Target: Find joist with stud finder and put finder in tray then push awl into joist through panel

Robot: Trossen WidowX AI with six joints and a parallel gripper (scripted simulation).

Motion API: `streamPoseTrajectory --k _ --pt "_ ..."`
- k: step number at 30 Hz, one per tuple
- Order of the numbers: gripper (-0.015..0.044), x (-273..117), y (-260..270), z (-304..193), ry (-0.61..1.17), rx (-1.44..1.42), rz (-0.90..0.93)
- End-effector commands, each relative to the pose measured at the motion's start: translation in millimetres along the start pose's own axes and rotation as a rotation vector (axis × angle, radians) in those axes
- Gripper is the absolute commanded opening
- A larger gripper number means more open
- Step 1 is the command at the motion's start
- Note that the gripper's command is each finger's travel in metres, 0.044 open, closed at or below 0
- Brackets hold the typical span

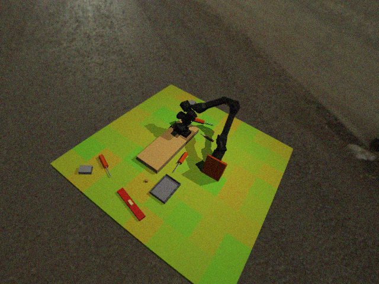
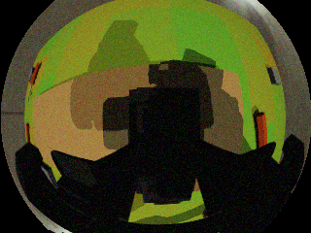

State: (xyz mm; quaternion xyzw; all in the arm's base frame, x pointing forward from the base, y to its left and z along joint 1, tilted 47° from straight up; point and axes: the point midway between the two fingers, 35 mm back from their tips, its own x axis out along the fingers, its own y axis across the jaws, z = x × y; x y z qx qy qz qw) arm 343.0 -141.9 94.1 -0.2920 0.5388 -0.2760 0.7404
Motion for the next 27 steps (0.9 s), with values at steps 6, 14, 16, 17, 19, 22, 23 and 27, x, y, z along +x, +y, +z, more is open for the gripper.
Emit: streamPoseTrajectory --k 6,14,16,17,19,22,23,27 --pt "0.0000 -0.1 -20.5 -0.8 0.001 0.006 -0.004" --pt "0.0000 -0.3 -36.2 -0.8 0.001 0.006 -0.005" --pt "0.0000 -0.3 -40.1 -0.8 0.001 0.006 -0.005" --pt "0.0000 -0.3 -42.1 -0.8 0.001 0.006 -0.006" --pt "0.0000 -0.4 -46.0 -0.8 0.001 0.006 -0.006" --pt "0.0000 -0.5 -51.9 -0.8 0.001 0.006 -0.006" --pt "0.0000 -0.5 -53.8 -0.8 0.001 0.006 -0.006" --pt "0.0000 -0.6 -61.6 -0.7 0.001 0.006 -0.007"
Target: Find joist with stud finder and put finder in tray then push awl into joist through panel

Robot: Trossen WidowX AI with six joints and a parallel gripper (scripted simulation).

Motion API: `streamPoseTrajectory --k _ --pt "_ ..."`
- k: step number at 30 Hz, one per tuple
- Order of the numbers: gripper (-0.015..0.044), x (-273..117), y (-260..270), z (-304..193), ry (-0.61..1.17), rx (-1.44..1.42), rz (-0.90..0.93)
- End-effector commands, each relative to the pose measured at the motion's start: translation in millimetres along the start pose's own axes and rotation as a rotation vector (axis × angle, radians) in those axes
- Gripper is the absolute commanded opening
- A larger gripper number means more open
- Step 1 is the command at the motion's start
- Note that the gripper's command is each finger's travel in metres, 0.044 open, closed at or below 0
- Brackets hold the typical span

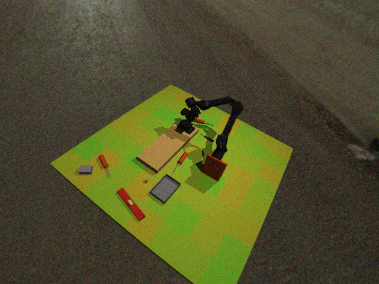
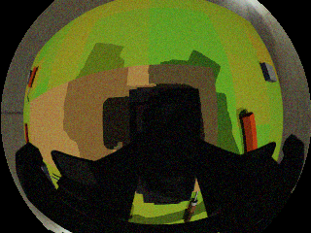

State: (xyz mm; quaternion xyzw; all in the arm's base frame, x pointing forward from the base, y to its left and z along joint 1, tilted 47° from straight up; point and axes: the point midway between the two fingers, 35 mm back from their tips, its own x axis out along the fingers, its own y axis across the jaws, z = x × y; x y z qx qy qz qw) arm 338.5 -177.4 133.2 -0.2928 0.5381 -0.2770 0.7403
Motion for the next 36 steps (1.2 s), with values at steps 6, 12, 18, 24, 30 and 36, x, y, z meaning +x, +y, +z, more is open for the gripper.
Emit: streamPoseTrajectory --k 6,12,18,24,30,36 --pt "0.0000 0.0 -4.8 -0.1 0.000 0.004 -0.001" --pt "0.0000 -0.9 -4.8 0.3 0.000 0.004 -0.001" --pt "0.0000 -24.1 -4.4 10.1 0.003 0.006 0.004" --pt "0.0000 -61.0 -5.7 20.6 0.005 0.007 0.006" --pt "0.0000 -95.2 -8.7 25.6 0.003 0.005 0.001" --pt "0.0000 -95.8 5.1 31.7 -0.004 -0.030 0.022"
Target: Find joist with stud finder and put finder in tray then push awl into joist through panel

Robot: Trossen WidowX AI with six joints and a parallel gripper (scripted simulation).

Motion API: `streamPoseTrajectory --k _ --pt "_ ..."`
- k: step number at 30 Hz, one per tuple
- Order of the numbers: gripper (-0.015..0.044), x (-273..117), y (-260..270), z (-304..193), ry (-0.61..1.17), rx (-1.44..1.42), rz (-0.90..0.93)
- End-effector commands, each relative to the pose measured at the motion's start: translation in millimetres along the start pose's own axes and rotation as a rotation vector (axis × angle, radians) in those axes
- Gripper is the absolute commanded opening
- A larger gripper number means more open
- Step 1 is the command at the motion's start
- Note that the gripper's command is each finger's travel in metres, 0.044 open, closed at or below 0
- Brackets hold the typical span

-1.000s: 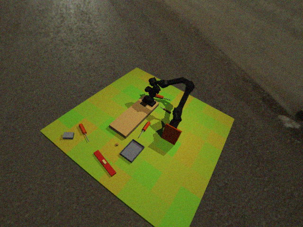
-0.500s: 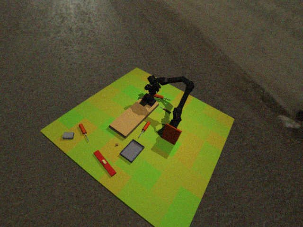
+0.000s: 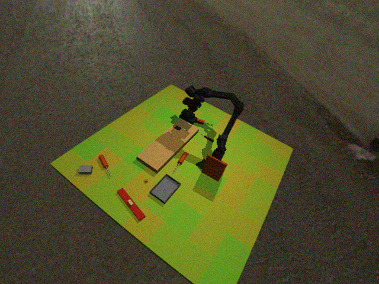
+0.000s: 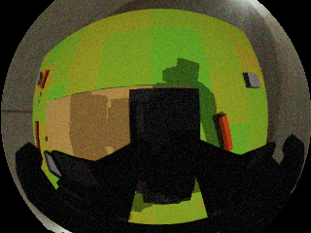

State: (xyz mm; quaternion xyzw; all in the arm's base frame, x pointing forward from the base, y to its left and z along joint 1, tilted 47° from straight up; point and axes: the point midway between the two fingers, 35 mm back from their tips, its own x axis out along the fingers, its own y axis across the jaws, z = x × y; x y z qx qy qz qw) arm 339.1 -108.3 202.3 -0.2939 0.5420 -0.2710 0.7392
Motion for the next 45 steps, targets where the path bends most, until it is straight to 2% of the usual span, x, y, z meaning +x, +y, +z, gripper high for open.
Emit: streamPoseTrajectory --k 1,12,23,34,45 --pt "0.0000 -1.7 15.9 7.6 -0.010 -0.037 0.023" --pt "0.0000 -4.5 114.4 33.6 -0.047 -0.278 0.153" --pt "0.0000 -14.9 216.9 33.6 -0.072 -0.524 0.262" --pt "0.0000 -27.7 315.0 6.9 -0.083 -0.773 0.348" --pt "0.0000 -37.3 401.5 -43.8 -0.079 -1.020 0.409"
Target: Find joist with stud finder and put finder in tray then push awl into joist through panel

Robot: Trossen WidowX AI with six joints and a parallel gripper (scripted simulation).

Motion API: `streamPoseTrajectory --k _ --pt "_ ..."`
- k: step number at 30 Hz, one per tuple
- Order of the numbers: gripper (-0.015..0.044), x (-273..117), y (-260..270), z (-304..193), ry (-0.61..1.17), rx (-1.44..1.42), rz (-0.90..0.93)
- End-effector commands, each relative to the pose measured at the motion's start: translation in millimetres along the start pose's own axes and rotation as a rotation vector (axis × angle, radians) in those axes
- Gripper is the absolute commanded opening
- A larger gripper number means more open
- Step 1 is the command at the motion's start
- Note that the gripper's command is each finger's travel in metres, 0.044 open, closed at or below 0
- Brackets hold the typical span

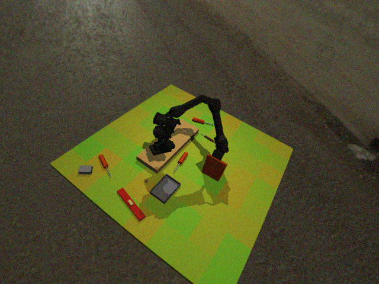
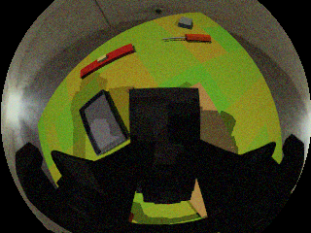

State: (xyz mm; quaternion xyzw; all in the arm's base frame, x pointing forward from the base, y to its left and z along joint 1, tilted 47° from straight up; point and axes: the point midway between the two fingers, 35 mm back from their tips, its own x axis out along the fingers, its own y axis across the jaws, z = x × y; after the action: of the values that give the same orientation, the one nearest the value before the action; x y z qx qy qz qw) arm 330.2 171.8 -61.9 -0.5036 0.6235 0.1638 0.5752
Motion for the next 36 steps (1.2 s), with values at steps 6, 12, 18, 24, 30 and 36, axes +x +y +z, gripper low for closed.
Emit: streamPoseTrajectory --k 6,12,18,24,30,36 --pt "0.0000 21.7 70.0 20.7 0.017 -0.183 0.054" --pt "0.0000 39.5 119.8 24.1 0.044 -0.309 0.085" --pt "0.0000 58.7 168.0 19.7 0.078 -0.432 0.112" --pt "0.0000 70.7 194.6 13.6 0.100 -0.501 0.126" --pt "0.0000 80.1 193.8 11.3 0.100 -0.501 0.126" --pt "0.0000 96.9 192.5 6.4 0.100 -0.501 0.125"
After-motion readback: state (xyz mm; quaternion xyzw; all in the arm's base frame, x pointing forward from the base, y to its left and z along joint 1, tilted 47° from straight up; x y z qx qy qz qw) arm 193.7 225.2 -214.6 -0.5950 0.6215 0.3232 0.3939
